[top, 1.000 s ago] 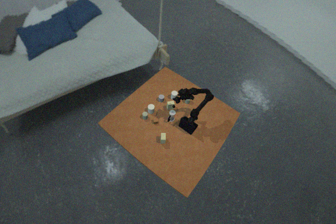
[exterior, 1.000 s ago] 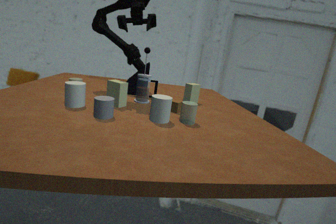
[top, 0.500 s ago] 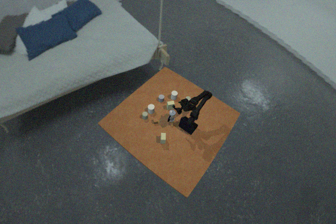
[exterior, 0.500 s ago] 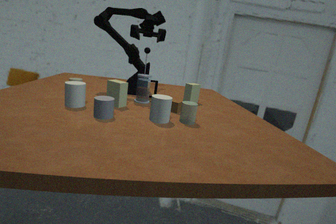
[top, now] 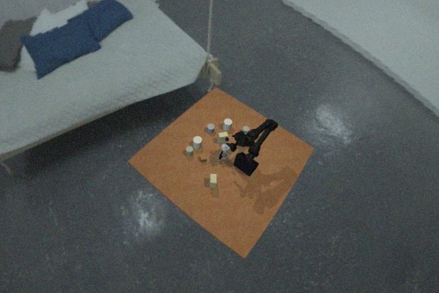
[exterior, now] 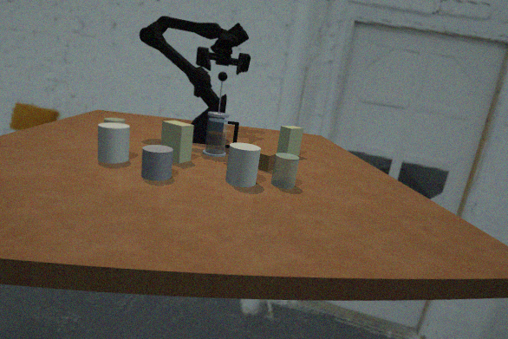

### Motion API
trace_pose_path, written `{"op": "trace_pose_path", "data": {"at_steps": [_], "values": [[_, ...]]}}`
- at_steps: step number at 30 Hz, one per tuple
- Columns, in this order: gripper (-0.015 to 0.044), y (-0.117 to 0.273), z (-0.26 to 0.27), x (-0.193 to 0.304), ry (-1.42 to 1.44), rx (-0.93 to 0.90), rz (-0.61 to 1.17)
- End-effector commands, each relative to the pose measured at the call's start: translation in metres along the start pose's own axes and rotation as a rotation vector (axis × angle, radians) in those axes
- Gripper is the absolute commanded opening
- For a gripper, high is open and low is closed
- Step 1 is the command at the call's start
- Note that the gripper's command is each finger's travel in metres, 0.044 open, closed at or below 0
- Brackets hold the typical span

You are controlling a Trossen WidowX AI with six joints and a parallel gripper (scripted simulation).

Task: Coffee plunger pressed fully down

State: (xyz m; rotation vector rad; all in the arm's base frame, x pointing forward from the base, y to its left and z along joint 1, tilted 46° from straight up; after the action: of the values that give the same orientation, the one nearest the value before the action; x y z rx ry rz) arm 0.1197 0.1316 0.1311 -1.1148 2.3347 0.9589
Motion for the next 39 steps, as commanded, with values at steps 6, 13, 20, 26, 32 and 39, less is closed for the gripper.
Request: {"op": "trace_pose_path", "data": {"at_steps": [6,13,20,26,32,39], "values": [[0.044,-0.015,-0.001,0.001,-0.003,0.001,-0.001],[0.044,-0.026,-0.002,0.0,-0.003,0.005,-0.006],[0.0414,-0.032,-0.003,0.0,-0.003,0.012,-0.011],[0.0256,-0.032,-0.003,0.0,-0.003,0.012,-0.011],[0.0123,-0.032,-0.003,0.0,-0.003,0.012,-0.011],[0.0123,-0.032,-0.003,0.0,-0.003,0.012,-0.011]]}}
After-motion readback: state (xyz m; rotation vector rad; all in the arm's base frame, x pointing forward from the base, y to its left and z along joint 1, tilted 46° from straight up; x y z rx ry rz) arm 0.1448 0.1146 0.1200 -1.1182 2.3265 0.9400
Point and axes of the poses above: the point midway between the two fingers, 35 mm back from their tips, its own y axis back along the fingers, its own z axis across the jaws, x = y × z, the point moved 10 cm from there along y, back along the fingers, and after that the axes turned 1 degree about -y, right-handed, at the moved point
